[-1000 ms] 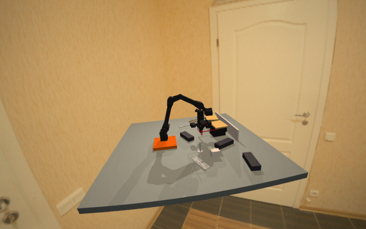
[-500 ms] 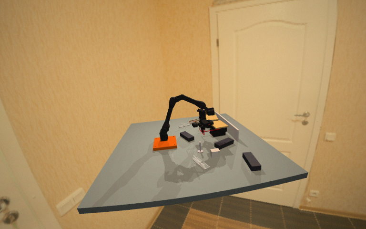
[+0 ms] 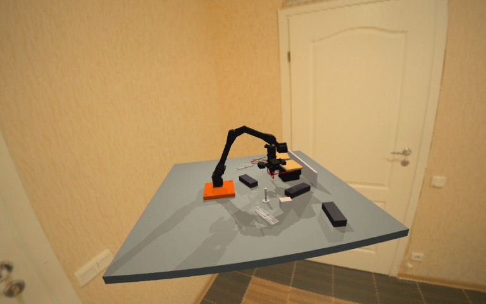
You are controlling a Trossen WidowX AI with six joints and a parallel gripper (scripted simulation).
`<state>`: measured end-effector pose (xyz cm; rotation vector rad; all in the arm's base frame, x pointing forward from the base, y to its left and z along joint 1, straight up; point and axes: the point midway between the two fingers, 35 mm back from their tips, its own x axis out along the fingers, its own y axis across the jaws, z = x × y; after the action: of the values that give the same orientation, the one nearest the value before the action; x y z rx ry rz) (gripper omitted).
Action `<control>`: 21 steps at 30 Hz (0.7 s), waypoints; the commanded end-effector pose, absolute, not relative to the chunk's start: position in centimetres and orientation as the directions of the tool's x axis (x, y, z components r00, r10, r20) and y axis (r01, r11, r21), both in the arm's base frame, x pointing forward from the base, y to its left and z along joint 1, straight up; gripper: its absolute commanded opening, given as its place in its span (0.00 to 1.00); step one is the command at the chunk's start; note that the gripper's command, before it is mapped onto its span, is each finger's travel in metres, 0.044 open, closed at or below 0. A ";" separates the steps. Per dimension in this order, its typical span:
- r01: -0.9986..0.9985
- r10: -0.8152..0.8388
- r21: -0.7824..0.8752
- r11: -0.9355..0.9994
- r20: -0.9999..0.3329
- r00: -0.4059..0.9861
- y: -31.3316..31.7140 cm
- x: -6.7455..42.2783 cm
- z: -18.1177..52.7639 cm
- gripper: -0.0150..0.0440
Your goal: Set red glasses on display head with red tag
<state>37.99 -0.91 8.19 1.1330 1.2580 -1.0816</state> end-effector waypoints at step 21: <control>0.991 0.017 0.039 0.130 -0.999 0.037 -0.4 41.3 8.5 0.25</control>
<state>40.60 -0.56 8.33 1.1338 1.2568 -1.0800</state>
